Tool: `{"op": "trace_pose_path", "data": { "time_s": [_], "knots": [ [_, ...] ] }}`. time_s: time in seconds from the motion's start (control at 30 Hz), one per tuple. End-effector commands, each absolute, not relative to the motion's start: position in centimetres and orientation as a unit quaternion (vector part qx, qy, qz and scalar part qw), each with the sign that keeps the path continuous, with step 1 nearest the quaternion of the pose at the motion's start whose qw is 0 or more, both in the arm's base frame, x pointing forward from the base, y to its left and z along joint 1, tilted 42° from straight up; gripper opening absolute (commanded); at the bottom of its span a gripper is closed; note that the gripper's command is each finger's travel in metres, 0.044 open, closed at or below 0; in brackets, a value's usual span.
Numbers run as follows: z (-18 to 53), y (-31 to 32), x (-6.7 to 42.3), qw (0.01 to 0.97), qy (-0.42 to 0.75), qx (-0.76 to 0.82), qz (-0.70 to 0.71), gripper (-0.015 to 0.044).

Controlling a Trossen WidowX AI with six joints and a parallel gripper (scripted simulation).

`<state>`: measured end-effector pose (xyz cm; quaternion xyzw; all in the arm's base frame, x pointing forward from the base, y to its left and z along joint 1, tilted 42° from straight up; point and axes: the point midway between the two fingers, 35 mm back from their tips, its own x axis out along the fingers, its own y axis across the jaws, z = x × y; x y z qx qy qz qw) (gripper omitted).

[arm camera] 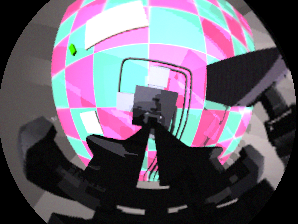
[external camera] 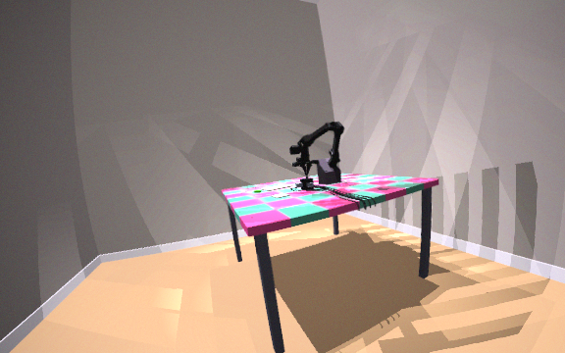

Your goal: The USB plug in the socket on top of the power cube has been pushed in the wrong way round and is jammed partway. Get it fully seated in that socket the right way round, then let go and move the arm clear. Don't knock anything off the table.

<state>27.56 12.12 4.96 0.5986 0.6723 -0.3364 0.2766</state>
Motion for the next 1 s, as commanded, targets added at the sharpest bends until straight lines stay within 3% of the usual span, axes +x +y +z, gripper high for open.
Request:
{"op": "trace_pose_path", "data": {
  "time_s": [0.0, 0.97],
  "knots": [
    [4.98, 12.11, 27.57, 0.277, 0.672, 0.599, -0.336, 0.0095],
    [5.79, 11.40, 27.70, 0.277, 0.672, 0.599, -0.336, 0.0095]
  ]
}}
